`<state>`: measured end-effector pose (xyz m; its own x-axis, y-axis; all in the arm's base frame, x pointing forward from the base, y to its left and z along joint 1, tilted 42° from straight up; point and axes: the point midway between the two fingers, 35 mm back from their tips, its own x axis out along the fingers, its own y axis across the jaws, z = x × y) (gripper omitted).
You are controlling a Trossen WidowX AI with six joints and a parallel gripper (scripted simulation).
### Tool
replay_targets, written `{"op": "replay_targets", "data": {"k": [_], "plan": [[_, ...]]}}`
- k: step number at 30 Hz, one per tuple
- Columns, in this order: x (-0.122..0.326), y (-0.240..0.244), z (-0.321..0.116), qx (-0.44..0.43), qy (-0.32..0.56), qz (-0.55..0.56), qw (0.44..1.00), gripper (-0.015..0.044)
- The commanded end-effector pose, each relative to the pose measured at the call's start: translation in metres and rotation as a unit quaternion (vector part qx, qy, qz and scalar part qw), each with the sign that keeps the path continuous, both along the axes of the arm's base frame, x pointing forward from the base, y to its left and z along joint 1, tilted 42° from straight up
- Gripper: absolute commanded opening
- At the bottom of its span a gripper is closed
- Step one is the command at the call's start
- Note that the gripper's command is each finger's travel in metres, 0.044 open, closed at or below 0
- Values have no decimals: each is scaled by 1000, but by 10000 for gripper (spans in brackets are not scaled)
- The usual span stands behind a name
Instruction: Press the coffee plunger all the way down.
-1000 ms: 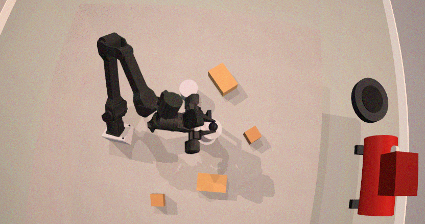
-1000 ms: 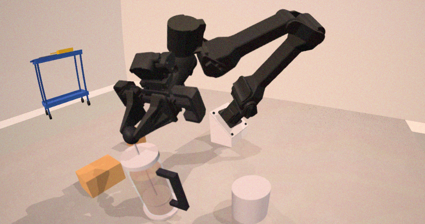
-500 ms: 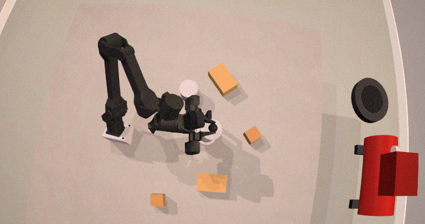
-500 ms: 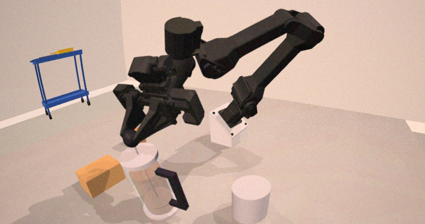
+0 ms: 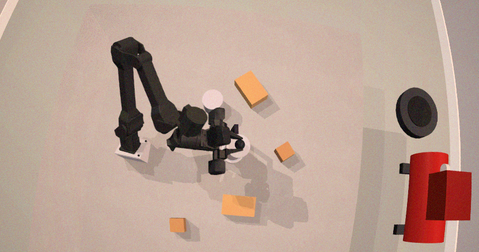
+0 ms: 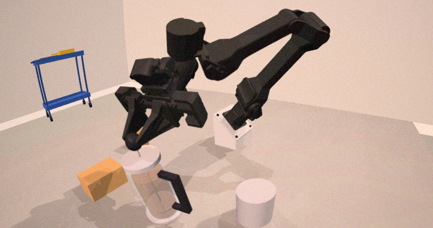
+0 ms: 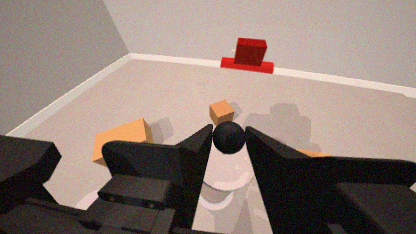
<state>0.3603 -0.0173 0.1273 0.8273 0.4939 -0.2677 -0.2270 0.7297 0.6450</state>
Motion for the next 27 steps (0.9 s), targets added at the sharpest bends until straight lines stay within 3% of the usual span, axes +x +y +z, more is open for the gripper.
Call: {"op": "replay_targets", "data": {"k": [1,12,24,27], "plan": [[-1,3,-4,4,7,5,1000,125],[0,0,0,0,0,0,1000,125],[0,0,0,0,0,0,1000,440],[0,0,0,0,0,0,1000,440]]}}
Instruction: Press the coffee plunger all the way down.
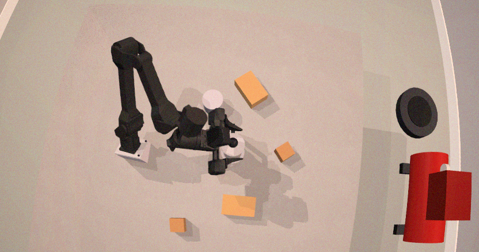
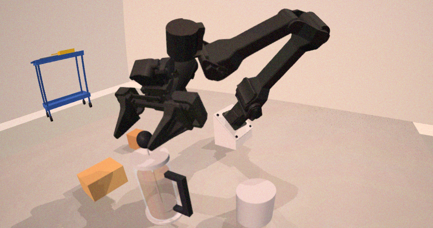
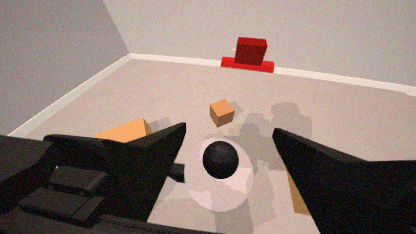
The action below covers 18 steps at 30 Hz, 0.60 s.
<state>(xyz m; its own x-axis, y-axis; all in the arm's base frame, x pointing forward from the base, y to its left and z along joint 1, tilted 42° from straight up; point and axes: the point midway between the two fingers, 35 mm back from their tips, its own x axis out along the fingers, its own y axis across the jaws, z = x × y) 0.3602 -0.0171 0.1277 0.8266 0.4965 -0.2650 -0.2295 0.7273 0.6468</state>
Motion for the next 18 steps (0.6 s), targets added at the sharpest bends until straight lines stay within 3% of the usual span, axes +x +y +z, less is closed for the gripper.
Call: {"op": "replay_targets", "data": {"k": [1,10,18], "plan": [[0,-2,1,-2,1,-1,1000,440],[-17,-50,58,1,11,3,1000,440],[-18,-51,59,1,11,3,1000,440]]}}
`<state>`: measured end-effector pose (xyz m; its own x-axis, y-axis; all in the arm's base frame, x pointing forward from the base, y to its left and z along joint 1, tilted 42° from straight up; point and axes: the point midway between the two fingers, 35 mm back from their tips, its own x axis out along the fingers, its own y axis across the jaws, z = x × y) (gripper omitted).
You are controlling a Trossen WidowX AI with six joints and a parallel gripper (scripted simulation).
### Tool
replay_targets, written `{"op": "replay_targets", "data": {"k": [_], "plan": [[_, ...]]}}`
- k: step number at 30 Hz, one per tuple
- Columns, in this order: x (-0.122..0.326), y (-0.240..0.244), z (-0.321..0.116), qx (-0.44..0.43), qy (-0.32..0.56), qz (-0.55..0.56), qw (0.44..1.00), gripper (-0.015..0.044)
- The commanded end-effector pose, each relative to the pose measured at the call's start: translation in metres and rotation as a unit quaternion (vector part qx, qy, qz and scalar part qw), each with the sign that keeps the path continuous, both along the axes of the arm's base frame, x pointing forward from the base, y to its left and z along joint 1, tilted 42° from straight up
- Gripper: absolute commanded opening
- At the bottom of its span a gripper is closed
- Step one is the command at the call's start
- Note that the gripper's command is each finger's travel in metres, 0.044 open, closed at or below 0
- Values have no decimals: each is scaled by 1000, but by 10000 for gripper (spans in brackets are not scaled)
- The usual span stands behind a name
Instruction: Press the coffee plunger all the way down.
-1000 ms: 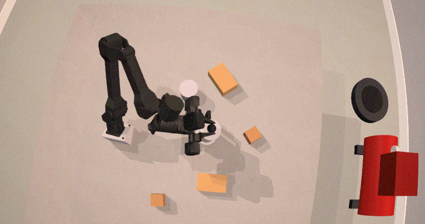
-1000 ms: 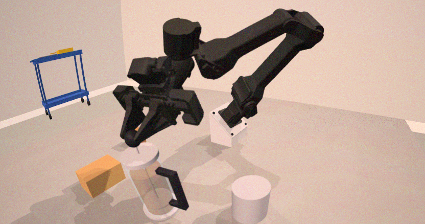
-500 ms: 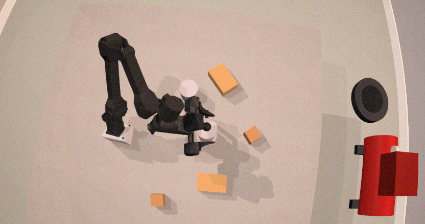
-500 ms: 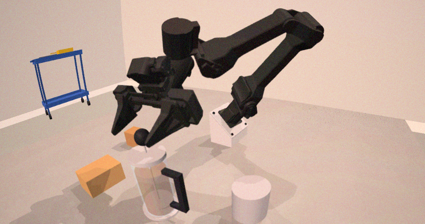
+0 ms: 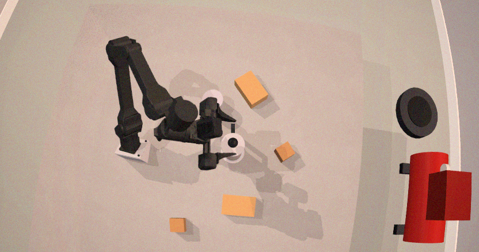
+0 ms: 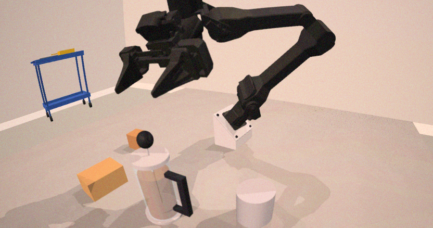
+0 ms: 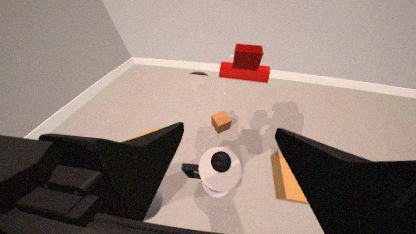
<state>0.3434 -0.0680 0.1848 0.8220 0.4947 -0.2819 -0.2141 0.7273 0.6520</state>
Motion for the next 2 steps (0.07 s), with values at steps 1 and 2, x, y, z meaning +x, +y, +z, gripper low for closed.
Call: {"op": "replay_targets", "data": {"k": [1,2], "plan": [[-1,0,2,1,0,4,1000,440],[-1,0,2,1,0,4,1000,440]]}}
